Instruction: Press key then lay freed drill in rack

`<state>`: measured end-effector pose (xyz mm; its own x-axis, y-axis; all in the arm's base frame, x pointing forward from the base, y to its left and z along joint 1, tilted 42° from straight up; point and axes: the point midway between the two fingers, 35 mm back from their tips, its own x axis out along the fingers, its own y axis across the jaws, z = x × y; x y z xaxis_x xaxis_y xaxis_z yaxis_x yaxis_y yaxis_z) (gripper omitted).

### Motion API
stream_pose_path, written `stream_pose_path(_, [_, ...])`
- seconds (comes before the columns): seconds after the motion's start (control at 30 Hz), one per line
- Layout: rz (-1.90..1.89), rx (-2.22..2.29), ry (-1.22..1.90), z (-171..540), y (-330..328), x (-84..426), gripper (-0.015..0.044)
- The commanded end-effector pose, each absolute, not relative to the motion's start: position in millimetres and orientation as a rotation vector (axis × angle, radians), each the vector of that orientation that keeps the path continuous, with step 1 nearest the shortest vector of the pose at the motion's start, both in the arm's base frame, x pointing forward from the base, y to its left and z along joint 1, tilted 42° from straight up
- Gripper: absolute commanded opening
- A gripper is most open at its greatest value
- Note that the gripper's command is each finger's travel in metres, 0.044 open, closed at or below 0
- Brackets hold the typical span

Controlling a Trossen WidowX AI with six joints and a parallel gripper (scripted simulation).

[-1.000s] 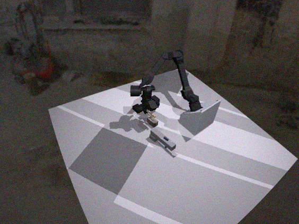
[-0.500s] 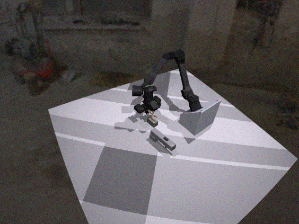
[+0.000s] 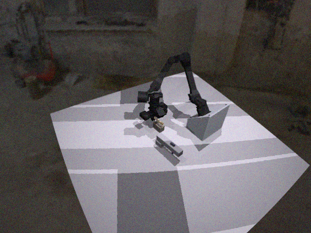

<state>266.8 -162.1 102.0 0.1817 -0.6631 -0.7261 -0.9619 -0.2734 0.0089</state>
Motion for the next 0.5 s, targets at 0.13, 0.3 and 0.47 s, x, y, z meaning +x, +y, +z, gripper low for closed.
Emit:
stream_pose_path(0.13, [0.89, -2.008, 1.522, 95, -164, 265, 0.0])
stream_pose_path(0.3, [0.89, -2.008, 1.522, 92, -168, 267, 0.0])
stream_pose_path(0.47, [0.89, -2.008, 1.522, 89, -173, 269, 0.0])
